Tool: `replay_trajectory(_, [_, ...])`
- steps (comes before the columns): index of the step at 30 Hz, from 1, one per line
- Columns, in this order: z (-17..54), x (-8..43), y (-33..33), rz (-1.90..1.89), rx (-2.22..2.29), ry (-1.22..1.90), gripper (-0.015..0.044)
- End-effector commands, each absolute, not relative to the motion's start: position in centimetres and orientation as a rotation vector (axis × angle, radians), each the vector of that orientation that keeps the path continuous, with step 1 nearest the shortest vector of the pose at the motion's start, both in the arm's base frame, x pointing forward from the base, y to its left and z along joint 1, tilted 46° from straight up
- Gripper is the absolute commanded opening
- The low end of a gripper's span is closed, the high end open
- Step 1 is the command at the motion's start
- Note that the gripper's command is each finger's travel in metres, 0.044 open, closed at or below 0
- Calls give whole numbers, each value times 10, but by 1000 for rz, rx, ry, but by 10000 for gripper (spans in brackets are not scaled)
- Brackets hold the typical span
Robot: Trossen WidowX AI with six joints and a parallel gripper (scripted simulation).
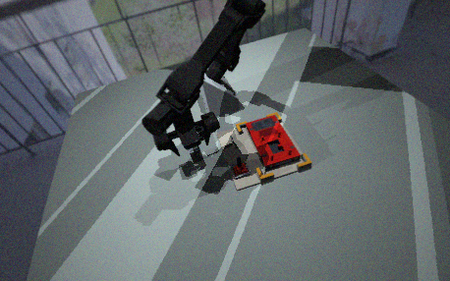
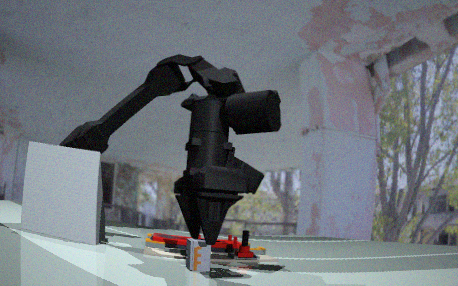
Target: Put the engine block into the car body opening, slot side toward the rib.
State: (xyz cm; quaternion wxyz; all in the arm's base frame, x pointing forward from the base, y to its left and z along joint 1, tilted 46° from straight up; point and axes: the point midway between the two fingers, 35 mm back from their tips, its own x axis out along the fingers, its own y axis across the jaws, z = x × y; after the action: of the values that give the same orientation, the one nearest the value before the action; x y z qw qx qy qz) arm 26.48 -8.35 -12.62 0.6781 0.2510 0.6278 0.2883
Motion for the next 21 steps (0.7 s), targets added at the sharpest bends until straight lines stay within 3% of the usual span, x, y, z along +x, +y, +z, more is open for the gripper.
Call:
replay_trajectory(1, [-132, 262, -76, 649, 579, 1415, 440])
replay_trajectory(20, [-150, 262, -55, 651, 581, 1414, 440])
replay_trajectory(21, [-150, 262, -55, 651, 581, 1414, 414])
